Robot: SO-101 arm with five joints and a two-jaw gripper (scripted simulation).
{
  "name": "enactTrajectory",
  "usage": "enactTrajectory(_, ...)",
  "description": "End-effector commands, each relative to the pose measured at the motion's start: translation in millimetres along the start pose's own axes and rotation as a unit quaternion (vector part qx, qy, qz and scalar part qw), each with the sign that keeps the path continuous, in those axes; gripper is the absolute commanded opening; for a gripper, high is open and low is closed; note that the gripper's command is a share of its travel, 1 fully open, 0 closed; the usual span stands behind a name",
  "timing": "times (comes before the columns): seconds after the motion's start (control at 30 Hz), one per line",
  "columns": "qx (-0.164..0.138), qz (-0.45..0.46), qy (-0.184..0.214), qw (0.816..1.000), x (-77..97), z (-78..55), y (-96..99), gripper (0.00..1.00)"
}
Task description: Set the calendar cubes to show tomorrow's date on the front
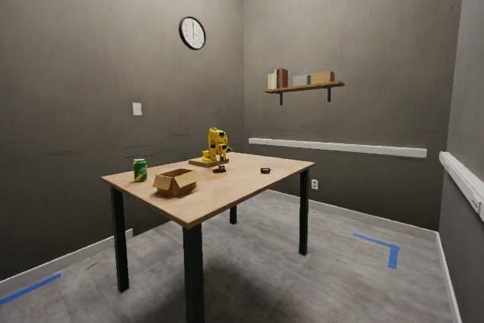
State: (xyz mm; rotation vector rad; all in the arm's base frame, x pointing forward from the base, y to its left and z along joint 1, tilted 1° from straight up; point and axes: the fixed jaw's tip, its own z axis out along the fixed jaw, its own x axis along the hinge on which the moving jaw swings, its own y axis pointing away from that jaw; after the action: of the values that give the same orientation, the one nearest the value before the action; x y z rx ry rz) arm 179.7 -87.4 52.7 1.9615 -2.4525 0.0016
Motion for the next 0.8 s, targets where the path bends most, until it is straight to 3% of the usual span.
enactTrajectory(0.0,0.005,-0.086,0.000,0.996,-36.5,-2.5,-6.5,0.00)
enactTrajectory(0.07,0.005,-0.086,0.000,0.996,-36.5,-2.5,-6.5,0.00)
enactTrajectory(0.23,0.005,-0.194,-0.001,0.981,-80.1,-2.3,-3.8,0.00)
enactTrajectory(0.37,0.004,-0.250,-0.001,0.968,-102.4,-2.1,1.3,0.00)
enactTrajectory(0.77,0.004,-0.278,-0.001,0.961,-113.4,-2.1,4.9,0.00)
